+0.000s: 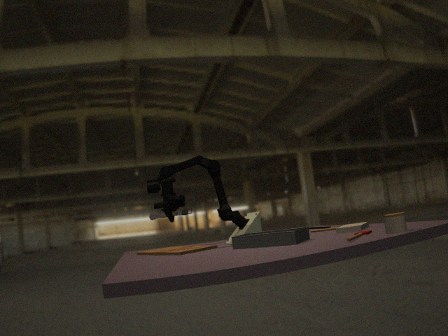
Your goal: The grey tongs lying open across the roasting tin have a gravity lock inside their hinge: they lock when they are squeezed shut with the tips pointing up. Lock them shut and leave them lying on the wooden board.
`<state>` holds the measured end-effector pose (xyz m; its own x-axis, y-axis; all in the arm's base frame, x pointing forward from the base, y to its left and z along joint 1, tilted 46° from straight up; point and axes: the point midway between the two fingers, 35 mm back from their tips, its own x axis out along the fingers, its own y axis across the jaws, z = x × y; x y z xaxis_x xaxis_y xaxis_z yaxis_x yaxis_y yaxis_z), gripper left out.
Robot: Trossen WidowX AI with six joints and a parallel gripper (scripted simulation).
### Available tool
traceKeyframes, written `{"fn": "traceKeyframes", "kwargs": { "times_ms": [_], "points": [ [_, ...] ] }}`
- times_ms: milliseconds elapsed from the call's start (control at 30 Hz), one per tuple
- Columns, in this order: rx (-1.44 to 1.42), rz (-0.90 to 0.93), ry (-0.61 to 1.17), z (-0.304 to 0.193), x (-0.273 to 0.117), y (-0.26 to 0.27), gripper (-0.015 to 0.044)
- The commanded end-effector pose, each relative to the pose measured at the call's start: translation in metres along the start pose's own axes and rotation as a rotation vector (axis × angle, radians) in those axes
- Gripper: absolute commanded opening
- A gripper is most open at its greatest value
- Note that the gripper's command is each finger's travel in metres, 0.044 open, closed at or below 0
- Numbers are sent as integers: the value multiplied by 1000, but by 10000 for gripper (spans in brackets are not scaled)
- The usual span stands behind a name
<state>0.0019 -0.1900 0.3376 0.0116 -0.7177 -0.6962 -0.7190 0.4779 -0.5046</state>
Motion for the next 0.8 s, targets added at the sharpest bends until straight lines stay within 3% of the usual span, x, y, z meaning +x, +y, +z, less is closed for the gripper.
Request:
{"fn": "traceKeyframes", "kwargs": {
  "times_ms": [0,367,767],
  "points": [
    [-44,-14,27,-2,-6,4,-150],
    [-38,-6,27,-2,-5,5,-150],
    [62,180,57,11,15,28,-150]
  ]
}}
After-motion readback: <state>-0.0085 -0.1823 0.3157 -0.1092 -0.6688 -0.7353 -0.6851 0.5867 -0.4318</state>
